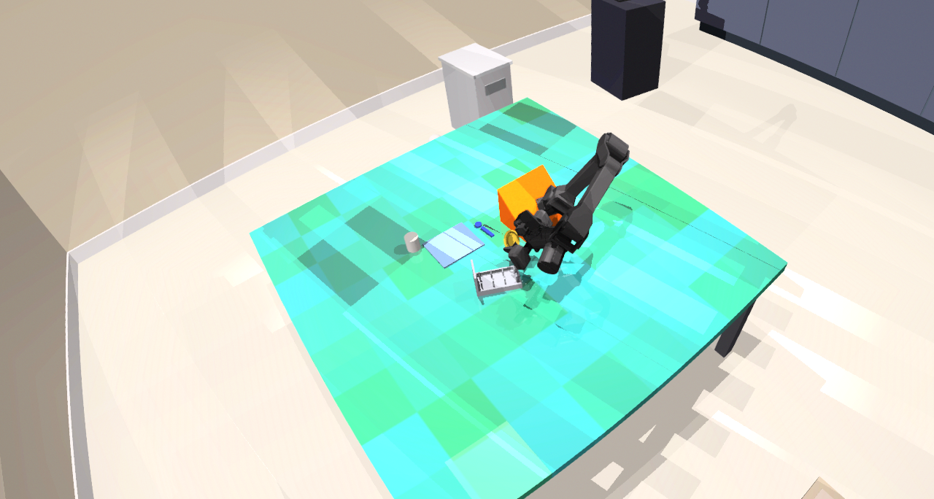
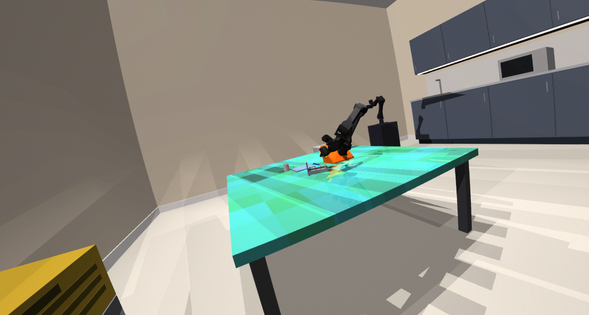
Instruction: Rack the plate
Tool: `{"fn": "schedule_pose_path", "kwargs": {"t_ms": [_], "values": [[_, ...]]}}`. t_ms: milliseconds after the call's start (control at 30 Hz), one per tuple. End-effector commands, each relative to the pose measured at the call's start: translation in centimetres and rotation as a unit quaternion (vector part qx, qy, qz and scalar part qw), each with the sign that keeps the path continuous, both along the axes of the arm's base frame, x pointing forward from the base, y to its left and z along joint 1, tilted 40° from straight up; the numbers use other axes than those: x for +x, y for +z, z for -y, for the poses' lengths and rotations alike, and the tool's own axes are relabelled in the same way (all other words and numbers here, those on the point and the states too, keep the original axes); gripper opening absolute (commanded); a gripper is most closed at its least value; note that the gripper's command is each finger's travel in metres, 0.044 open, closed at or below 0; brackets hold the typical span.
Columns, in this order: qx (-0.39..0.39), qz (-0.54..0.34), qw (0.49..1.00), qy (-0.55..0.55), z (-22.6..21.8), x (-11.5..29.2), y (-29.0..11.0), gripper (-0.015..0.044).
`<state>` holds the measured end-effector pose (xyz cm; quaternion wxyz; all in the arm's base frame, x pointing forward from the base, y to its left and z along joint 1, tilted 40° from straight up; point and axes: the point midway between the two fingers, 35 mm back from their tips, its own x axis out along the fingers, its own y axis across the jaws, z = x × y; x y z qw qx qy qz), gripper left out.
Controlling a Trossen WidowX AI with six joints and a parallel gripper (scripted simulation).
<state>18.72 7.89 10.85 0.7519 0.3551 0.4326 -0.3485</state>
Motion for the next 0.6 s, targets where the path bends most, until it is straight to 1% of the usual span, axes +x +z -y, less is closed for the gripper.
{"fn": "schedule_pose_path", "kwargs": {"t_ms": [0,567], "values": [[-0.016,0.036,0.999,0.015,-0.2,0.1,0.0,0.0],[-0.065,0.184,0.977,0.091,-2.2,0.4,0.9,0.0]]}}
